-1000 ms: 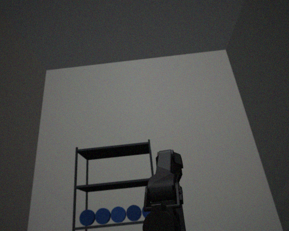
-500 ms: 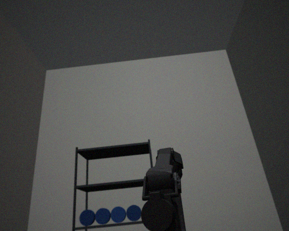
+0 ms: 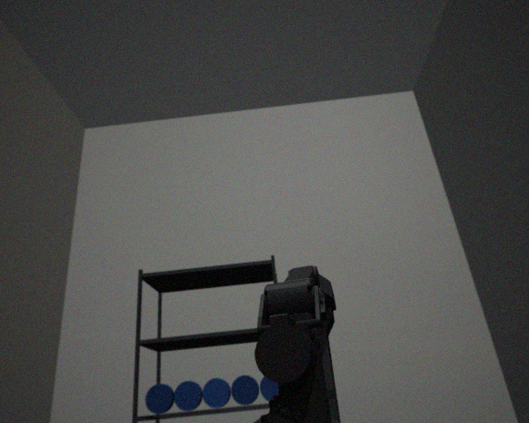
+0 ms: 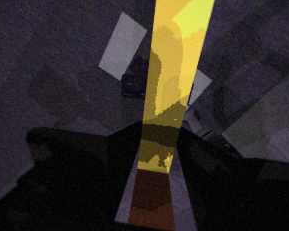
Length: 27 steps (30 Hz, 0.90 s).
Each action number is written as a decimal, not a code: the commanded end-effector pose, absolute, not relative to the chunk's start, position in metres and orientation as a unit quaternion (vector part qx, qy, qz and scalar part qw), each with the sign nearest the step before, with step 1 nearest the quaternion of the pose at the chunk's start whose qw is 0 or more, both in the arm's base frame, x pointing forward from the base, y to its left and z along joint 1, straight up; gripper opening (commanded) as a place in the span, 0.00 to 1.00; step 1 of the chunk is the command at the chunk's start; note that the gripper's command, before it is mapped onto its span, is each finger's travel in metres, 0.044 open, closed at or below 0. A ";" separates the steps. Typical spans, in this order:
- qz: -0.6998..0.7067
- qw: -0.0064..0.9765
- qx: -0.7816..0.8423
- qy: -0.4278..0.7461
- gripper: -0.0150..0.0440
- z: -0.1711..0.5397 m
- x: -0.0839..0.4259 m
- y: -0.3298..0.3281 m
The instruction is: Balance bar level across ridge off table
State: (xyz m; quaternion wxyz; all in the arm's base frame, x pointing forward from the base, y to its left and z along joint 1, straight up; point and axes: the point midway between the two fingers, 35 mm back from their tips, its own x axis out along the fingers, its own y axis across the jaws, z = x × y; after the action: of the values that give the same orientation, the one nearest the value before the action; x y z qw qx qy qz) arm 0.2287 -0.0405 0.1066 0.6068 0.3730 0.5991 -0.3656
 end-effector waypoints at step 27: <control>-0.451 0.546 0.463 0.532 0.25 0.148 0.247 0.001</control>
State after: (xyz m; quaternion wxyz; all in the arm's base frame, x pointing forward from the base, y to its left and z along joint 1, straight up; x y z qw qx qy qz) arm 0.2434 -0.0057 0.1457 0.5560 0.4480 0.5465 -0.4377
